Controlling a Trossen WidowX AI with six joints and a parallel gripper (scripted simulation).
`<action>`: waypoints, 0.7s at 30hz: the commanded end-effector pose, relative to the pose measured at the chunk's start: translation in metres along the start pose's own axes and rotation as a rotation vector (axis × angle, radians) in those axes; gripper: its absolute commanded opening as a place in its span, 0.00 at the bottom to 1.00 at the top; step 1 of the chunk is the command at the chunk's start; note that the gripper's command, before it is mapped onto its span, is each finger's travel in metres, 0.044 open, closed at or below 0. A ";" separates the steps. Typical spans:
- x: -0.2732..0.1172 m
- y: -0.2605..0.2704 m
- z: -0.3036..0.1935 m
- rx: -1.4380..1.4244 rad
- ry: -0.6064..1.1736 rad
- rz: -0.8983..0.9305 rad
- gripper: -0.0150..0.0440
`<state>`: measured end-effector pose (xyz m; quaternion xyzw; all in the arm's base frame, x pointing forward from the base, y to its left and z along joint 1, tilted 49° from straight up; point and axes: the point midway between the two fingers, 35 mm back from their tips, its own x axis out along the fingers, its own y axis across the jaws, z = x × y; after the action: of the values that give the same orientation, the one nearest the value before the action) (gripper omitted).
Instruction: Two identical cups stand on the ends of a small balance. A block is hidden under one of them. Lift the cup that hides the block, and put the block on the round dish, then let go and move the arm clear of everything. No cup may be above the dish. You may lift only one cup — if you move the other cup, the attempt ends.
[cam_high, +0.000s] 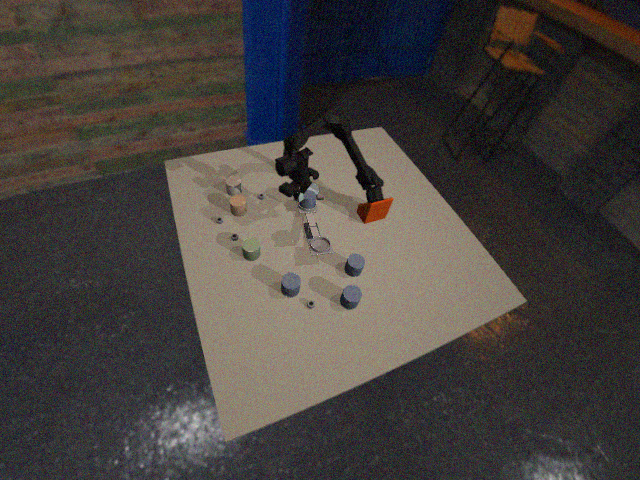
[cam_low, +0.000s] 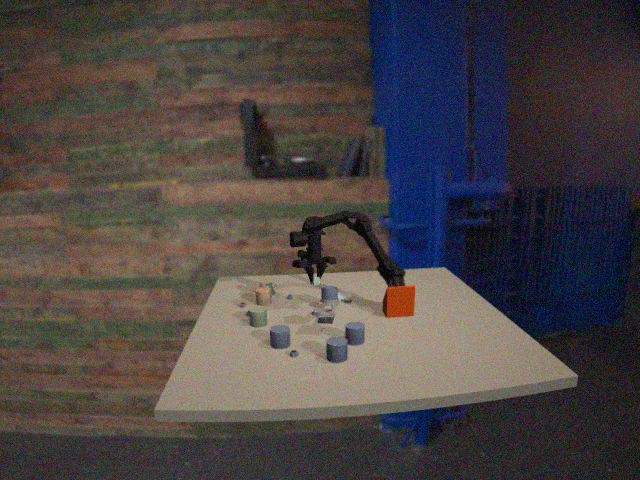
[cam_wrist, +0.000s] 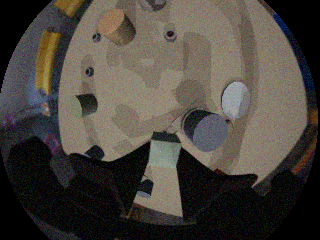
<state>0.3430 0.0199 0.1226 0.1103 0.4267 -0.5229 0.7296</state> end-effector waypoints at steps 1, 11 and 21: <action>0.005 -0.017 0.014 -0.004 -0.008 -0.001 0.25; 0.015 -0.062 0.045 0.000 -0.025 -0.005 0.25; 0.025 -0.111 0.066 0.004 -0.049 -0.021 0.25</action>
<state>0.2939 -0.0733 0.1717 0.1004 0.4111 -0.5306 0.7344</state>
